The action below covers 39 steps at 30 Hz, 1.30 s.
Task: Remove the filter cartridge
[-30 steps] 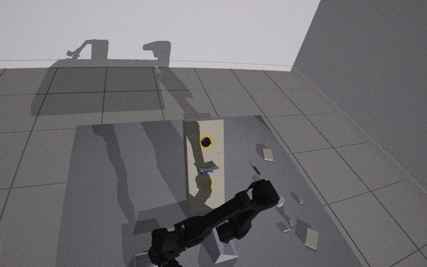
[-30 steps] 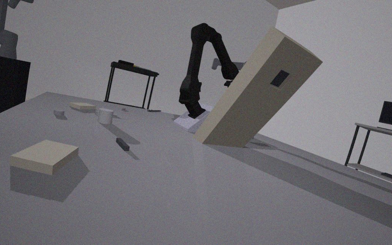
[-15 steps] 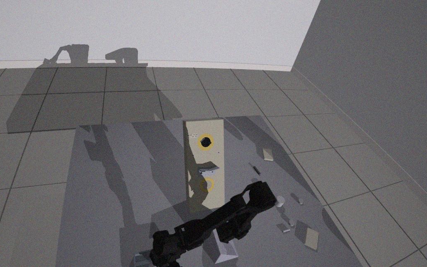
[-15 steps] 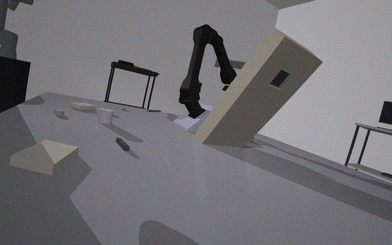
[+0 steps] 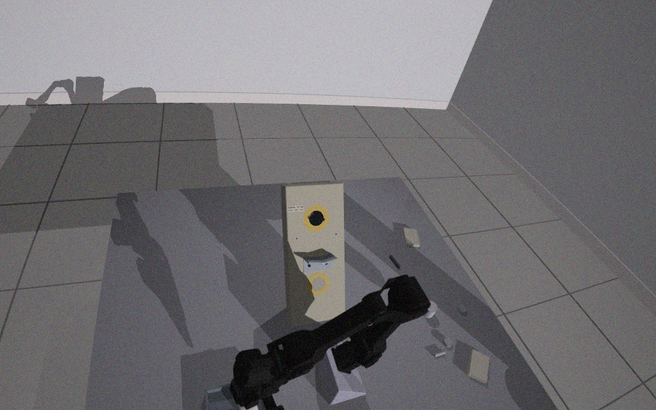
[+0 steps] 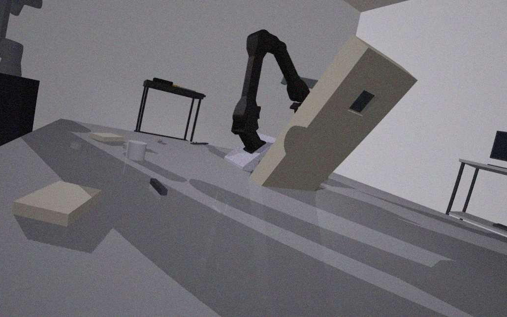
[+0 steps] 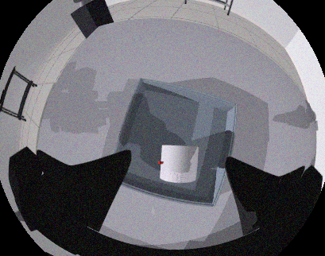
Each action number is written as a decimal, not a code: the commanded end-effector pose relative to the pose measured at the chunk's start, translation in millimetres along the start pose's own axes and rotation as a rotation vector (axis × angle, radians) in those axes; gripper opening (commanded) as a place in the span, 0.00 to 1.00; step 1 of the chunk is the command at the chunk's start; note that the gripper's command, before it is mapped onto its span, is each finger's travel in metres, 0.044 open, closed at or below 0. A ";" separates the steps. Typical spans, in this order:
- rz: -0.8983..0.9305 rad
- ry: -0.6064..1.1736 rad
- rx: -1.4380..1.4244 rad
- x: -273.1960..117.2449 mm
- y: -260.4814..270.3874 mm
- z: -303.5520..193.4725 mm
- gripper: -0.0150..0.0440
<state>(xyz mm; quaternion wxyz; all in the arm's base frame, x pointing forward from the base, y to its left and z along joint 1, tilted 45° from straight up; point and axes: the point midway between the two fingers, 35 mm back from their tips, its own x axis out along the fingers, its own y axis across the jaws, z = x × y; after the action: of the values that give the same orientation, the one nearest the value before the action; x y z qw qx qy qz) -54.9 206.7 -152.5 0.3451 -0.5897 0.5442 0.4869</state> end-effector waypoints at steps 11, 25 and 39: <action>0.001 -0.047 -0.003 -25.6 0.2 20.9 1.00; 0.001 -0.047 -0.003 -25.6 0.2 20.9 1.00; 0.001 -0.047 -0.003 -25.6 0.2 20.9 1.00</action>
<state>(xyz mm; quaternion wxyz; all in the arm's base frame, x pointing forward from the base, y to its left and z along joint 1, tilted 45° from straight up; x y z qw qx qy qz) -57.4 233.7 -134.1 0.3561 -0.5789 0.5356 0.5012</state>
